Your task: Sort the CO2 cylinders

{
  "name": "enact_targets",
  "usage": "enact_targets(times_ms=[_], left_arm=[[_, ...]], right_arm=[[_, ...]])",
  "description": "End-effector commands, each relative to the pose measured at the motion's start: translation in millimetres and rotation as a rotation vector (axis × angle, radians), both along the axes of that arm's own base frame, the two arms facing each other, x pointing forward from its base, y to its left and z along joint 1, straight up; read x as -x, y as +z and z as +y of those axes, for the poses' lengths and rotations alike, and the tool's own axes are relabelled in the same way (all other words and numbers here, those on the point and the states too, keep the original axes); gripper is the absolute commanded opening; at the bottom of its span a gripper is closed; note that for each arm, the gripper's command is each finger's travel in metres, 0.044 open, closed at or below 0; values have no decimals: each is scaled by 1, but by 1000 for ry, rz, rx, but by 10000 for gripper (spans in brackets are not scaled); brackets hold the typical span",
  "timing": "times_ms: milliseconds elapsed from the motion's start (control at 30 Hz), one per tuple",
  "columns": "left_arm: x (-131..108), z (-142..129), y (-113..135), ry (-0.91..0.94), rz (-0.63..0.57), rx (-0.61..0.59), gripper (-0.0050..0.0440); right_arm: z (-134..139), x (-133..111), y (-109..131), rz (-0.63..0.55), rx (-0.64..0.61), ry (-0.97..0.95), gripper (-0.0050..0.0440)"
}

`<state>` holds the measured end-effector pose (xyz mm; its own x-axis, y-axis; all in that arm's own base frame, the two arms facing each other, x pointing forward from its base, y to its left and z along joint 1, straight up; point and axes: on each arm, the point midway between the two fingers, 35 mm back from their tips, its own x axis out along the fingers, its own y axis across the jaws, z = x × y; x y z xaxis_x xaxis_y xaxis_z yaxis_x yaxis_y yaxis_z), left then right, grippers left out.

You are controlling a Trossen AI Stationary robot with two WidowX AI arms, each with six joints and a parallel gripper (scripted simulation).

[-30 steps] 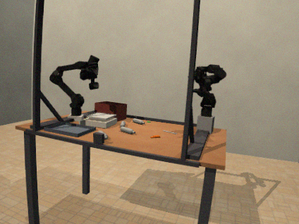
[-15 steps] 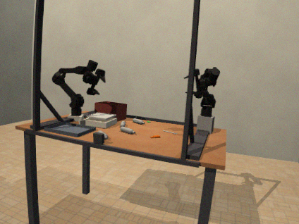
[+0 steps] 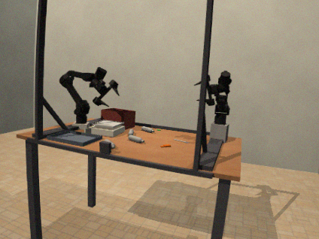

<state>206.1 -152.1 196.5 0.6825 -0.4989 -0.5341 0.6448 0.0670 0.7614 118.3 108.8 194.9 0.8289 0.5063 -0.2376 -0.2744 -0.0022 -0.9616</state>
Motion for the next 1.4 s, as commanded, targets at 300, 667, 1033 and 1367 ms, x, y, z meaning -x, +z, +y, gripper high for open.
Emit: enact_targets(times_ms=[300, 667, 1033, 1367], left_arm=[[-31, 2, -22, 325, 226, 111, 440], [-52, 4, -45, 540, 406, 187, 440], [-71, 6, -64, 709, 547, 247, 440], [-91, 10, -84, 885, 687, 306, 440]], right_arm=[[15, 0, 24, -59, -88, 129, 440], [22, 0, 43, -88, -187, 176, 440], [17, -10, 48, -81, -250, 139, 440], [19, -18, 52, -47, -321, 141, 440]])
